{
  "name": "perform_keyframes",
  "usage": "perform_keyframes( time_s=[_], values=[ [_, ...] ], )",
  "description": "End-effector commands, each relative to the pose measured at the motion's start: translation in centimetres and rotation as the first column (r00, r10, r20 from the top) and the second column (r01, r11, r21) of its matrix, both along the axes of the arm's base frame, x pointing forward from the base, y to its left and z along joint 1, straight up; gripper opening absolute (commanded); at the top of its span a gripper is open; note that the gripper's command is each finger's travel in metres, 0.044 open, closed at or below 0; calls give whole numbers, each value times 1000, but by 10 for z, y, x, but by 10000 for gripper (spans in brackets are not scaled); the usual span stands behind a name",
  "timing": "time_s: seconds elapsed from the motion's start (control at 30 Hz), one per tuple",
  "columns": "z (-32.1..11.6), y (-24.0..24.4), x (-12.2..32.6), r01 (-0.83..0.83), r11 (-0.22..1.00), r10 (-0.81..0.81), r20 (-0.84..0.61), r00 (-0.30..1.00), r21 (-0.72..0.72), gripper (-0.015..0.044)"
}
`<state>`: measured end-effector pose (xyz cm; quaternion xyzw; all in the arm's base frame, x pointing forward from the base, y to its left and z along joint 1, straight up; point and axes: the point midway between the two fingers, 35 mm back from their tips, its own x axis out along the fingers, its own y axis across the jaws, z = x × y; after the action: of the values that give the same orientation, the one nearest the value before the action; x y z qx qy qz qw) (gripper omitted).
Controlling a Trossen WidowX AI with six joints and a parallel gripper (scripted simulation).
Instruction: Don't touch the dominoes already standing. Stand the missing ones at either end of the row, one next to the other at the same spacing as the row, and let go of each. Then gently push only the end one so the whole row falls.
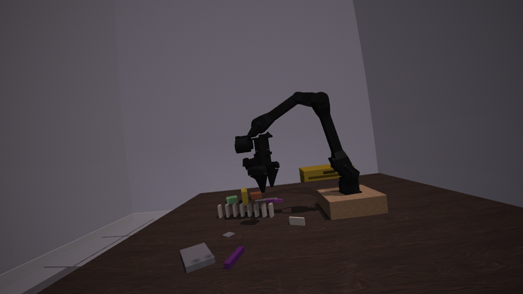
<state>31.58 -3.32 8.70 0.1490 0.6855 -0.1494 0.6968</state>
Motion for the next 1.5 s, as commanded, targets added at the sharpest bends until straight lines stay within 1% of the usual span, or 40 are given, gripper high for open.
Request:
perform_keyframes(
  time_s=[0.0, 0.27, 0.4, 0.53, 0.6, 0.83, 1.0, 1.07, 1.47],
  values=[
    [49, 1, -7, 1, 1000, -1, 11, 1000, -1, 440],
    [50, 3, -8, 3, 1000, -3, 11, 1000, -1, 440],
    [21, 45, -22, 40, 999, -40, 9, 999, 3, 440],
    [-13, 89, -51, 84, 996, -84, 7, 996, 6, 440],
    [-25, 101, -63, 99, 995, -99, 6, 995, 7, 440],
    [-32, 103, -63, 100, 995, -100, 5, 995, 7, 440],
    [-79, 104, -62, 100, 995, -100, 5, 995, 7, 440],
    [-90, 104, -64, 100, 995, -100, 5, 995, 7, 440],
    [-104, 106, -65, 100, 995, -100, 5, 995, 7, 440]
  ],
)
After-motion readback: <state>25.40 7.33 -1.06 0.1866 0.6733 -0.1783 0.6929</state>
